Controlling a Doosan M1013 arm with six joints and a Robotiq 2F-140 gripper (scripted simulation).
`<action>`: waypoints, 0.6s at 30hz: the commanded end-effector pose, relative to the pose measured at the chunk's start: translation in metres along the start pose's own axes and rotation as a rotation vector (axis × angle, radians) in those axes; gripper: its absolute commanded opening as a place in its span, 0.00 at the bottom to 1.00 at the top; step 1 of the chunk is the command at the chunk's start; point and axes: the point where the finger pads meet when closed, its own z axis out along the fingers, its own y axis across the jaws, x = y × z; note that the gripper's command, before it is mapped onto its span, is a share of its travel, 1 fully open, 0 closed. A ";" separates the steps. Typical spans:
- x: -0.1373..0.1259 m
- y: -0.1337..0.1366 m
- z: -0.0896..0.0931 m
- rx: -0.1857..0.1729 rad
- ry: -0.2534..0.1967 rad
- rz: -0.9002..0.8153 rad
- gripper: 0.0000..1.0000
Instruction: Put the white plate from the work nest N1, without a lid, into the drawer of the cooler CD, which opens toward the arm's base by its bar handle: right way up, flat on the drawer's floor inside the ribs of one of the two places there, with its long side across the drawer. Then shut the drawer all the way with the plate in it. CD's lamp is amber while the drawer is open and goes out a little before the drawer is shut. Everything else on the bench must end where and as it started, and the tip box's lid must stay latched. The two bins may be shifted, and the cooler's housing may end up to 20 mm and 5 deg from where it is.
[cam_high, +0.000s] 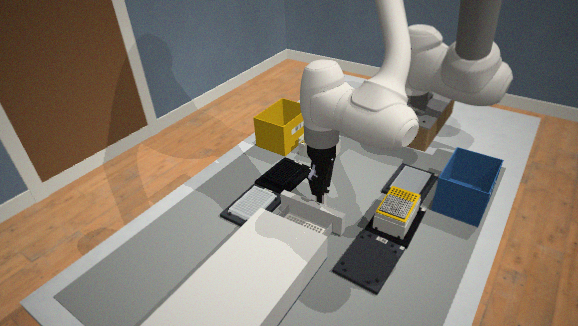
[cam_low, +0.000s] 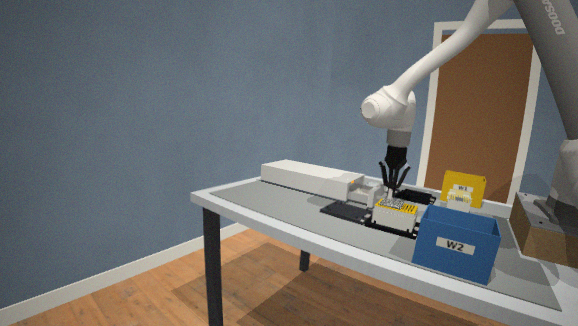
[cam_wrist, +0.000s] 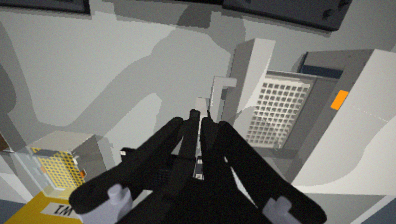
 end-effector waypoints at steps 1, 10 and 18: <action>0.000 0.004 0.000 0.000 0.000 0.000 0.00; 0.000 0.016 0.000 0.000 0.000 0.000 0.00; 0.000 0.024 0.000 0.000 0.000 0.000 0.00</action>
